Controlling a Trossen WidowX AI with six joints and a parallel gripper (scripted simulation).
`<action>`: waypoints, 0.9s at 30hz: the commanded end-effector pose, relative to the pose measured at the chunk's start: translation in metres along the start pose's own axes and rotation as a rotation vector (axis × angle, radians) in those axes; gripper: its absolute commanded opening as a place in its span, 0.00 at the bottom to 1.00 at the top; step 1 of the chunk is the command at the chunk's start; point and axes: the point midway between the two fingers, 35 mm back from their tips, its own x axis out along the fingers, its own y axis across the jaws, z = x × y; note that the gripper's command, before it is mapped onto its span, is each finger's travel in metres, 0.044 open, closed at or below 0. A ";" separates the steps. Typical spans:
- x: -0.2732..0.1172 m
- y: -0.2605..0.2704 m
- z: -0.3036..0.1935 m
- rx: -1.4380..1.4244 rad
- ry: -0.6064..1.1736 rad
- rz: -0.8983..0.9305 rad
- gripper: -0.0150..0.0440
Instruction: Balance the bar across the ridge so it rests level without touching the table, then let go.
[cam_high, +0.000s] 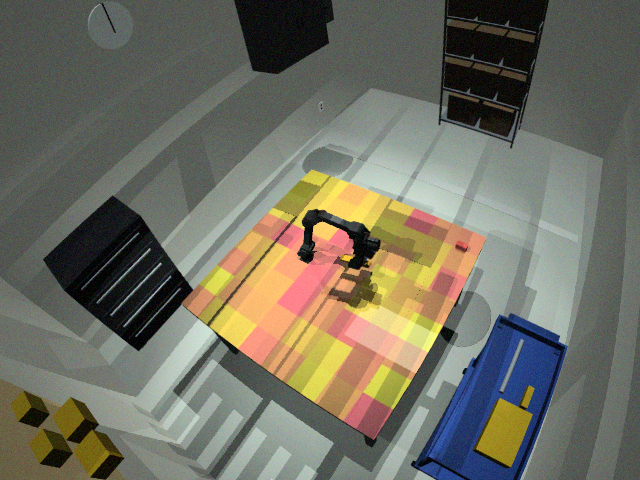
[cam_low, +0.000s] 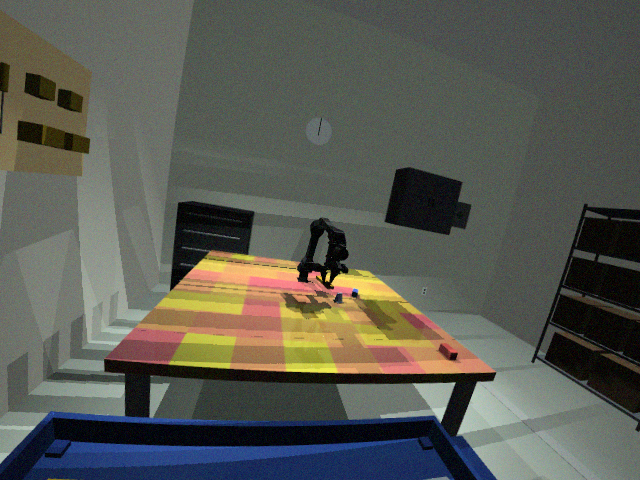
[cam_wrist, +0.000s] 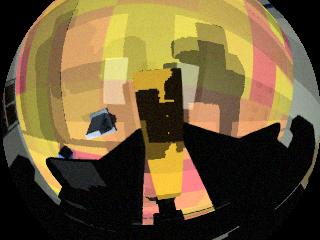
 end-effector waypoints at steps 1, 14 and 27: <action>-0.002 0.015 0.004 -0.026 -0.005 -0.004 0.25; -0.002 0.065 0.007 -0.115 -0.005 0.000 0.25; -0.002 0.108 0.003 -0.185 -0.005 0.003 0.25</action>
